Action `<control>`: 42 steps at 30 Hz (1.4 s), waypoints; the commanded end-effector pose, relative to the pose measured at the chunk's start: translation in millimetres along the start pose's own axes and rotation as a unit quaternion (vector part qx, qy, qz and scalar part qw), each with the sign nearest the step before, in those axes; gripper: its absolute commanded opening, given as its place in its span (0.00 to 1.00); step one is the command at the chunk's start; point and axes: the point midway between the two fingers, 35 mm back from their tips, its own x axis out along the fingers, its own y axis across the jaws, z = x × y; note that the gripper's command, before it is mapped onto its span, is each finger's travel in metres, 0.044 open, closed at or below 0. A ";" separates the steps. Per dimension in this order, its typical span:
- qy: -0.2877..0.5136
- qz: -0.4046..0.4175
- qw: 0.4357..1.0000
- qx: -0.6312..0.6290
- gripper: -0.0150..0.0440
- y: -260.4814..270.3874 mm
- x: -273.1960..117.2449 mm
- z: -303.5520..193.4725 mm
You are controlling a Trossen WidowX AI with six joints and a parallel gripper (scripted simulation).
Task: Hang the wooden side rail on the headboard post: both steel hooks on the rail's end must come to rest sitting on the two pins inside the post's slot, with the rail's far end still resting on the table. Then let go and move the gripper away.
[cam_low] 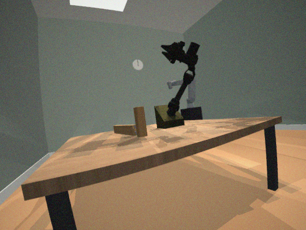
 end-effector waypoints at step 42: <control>0.559 -0.263 0.569 0.542 1.00 -50.5 20.9 -346.3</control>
